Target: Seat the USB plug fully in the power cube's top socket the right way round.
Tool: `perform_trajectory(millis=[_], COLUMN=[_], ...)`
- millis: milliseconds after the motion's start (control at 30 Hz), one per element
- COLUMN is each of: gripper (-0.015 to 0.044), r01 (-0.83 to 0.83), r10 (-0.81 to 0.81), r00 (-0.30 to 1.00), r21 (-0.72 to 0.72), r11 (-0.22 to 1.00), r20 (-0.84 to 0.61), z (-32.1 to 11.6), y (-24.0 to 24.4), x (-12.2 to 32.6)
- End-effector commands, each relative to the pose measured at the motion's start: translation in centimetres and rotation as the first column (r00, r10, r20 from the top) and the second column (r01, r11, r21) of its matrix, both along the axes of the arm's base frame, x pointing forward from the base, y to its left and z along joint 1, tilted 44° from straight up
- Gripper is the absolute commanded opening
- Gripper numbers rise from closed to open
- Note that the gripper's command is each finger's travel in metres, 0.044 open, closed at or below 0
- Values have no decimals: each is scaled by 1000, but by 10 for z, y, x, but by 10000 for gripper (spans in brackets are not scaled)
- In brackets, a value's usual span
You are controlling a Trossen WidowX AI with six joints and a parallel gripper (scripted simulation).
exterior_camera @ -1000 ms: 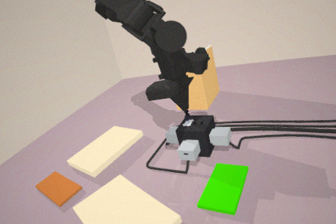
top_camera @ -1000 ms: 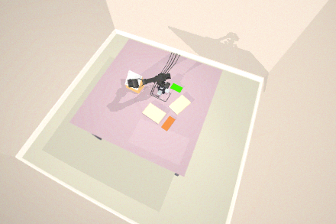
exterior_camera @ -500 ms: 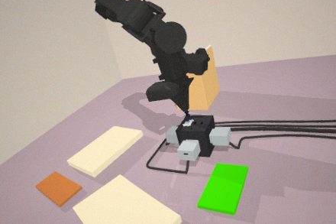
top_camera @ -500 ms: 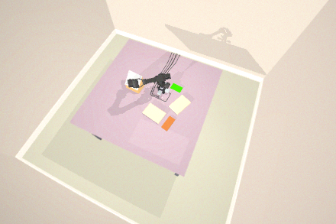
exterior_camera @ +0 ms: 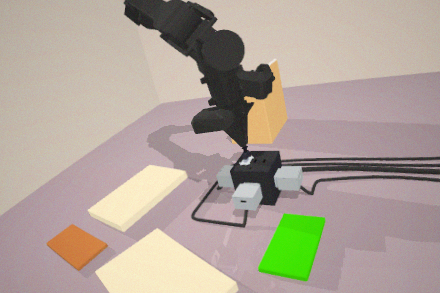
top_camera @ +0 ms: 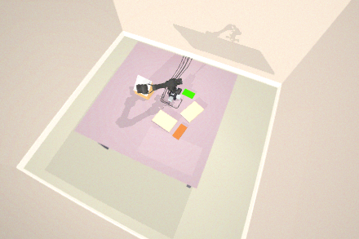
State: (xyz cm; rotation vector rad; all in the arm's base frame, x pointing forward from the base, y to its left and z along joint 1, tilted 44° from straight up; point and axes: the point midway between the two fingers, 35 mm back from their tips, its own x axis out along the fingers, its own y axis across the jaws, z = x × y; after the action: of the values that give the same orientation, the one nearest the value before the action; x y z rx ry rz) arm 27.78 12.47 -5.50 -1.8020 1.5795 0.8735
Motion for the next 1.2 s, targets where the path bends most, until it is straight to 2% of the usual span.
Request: perform_trajectory(millis=[0,1167], gripper=[0,0], r01=[-4,-4], r10=[4,4], r00=[1000,1000], r21=[-5,-5], r11=[1000,1000], r20=[-2,-2], z=[-1,-4], y=[-1,-4], x=[0,0])
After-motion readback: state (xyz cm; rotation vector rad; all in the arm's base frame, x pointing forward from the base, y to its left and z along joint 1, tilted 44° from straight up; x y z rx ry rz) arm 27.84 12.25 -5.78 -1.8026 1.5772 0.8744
